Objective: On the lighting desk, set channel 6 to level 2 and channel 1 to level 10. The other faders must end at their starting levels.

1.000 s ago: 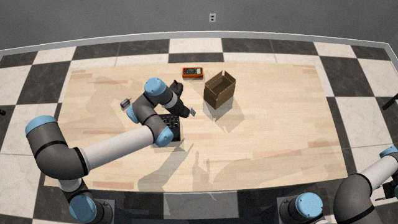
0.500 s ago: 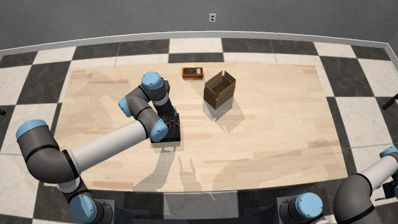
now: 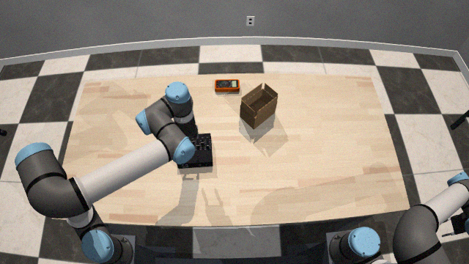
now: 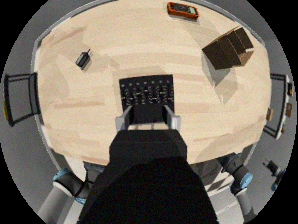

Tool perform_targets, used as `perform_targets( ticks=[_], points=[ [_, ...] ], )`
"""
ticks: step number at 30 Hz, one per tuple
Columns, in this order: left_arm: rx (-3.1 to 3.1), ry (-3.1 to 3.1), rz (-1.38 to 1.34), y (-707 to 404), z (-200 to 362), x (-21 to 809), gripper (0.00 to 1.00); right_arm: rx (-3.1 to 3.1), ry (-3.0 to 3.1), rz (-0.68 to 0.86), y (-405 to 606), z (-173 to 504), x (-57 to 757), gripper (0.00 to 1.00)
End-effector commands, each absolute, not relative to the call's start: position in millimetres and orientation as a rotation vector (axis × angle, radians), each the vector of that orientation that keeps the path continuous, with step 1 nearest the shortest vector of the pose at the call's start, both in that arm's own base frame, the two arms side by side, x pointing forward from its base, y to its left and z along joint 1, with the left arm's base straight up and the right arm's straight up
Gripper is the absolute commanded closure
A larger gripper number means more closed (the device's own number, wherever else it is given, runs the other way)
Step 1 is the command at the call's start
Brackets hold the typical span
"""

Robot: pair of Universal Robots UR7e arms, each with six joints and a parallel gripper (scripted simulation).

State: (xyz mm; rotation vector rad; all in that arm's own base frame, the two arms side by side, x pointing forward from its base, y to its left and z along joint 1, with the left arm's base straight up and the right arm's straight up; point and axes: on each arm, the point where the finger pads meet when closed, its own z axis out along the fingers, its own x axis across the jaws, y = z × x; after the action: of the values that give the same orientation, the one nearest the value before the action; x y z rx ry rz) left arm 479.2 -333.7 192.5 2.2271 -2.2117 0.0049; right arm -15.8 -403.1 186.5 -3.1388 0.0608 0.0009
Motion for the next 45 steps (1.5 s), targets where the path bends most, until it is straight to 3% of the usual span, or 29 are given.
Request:
perform_targets(
  ticks=[1,45],
  points=[
    [2.238,-2.205,0.001,-331.8,194.2,479.2,0.0,-3.141,0.061,0.0,-403.7,187.0,-15.6,0.0],
    [2.052,-2.391,0.012,-336.2,191.2,487.0,0.0,-3.141,0.061,0.0,-403.7,187.0,-15.6,0.0]
  ],
)
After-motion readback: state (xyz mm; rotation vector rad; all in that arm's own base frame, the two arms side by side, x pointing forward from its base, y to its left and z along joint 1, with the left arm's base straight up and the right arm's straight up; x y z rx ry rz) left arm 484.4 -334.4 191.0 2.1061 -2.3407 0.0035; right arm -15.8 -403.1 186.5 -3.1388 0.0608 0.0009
